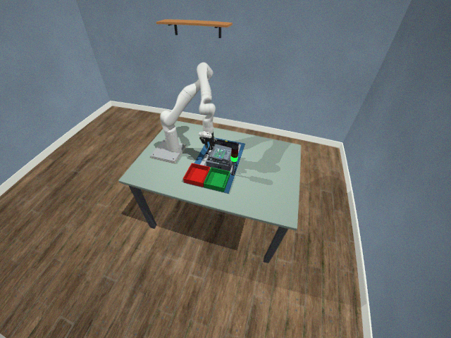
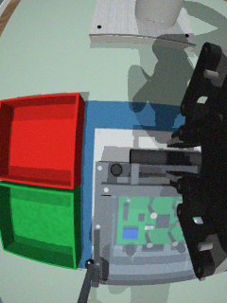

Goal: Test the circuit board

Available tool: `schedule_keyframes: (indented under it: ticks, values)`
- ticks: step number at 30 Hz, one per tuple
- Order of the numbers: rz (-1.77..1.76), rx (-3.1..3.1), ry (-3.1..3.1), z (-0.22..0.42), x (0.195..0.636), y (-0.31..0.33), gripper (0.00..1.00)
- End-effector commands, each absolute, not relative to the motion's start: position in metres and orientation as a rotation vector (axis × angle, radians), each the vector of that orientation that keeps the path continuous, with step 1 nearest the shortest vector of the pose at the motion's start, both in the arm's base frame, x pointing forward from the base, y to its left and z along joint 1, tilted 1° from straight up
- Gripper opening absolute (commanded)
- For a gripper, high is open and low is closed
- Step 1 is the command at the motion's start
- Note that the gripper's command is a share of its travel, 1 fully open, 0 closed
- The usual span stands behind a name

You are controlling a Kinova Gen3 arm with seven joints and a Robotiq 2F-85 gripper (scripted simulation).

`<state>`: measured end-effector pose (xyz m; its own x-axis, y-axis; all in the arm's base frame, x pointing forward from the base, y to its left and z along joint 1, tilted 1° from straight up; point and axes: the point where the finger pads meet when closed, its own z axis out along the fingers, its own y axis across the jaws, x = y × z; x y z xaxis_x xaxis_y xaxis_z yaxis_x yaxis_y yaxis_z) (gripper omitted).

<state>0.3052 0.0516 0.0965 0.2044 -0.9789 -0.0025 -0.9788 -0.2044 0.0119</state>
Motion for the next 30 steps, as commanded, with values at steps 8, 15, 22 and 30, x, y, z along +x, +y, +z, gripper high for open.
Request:
schedule_keyframes:
  ticks: [8, 15, 22, 30]
  values:
    - [-0.016, 2.426, -1.978, 0.081, 0.304, 0.05, 0.26]
    - [-0.016, 2.426, -1.978, 0.074, 0.304, 0.05, 0.26]
    - [-0.016, 2.426, -1.978, 0.074, 0.304, 0.05, 0.26]
    - [-0.016, 2.426, -1.978, 0.074, 0.304, 0.05, 0.26]
